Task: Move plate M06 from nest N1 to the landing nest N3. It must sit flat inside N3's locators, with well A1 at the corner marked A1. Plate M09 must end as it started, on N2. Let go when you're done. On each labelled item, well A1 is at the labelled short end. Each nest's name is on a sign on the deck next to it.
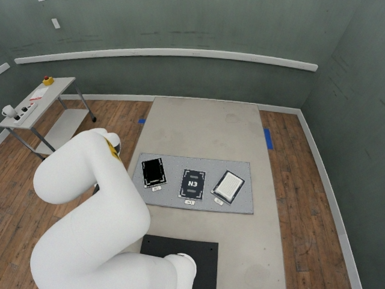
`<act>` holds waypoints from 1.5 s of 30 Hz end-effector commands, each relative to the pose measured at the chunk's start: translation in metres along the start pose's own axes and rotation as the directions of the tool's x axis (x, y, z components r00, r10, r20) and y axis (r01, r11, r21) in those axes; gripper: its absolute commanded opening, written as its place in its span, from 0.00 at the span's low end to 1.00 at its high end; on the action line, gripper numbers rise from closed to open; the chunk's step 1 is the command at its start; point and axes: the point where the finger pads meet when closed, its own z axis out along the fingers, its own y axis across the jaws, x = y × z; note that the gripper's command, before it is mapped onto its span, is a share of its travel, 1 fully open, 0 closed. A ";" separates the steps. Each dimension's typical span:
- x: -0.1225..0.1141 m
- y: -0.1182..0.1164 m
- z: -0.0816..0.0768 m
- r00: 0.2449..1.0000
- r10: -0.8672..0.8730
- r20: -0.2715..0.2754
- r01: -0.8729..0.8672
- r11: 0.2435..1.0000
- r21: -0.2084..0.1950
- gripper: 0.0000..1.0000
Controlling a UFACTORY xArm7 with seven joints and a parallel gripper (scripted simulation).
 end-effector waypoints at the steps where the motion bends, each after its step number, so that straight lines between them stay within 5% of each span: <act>1: -0.005 0.016 -0.004 0.998 0.062 -0.006 -0.063 0.998 -0.032 1.00; 21: -0.034 0.083 -0.021 0.909 0.405 -0.097 -0.416 0.892 -0.176 1.00; 45: -0.070 0.149 -0.047 0.691 0.663 -0.289 -0.723 0.648 -0.240 1.00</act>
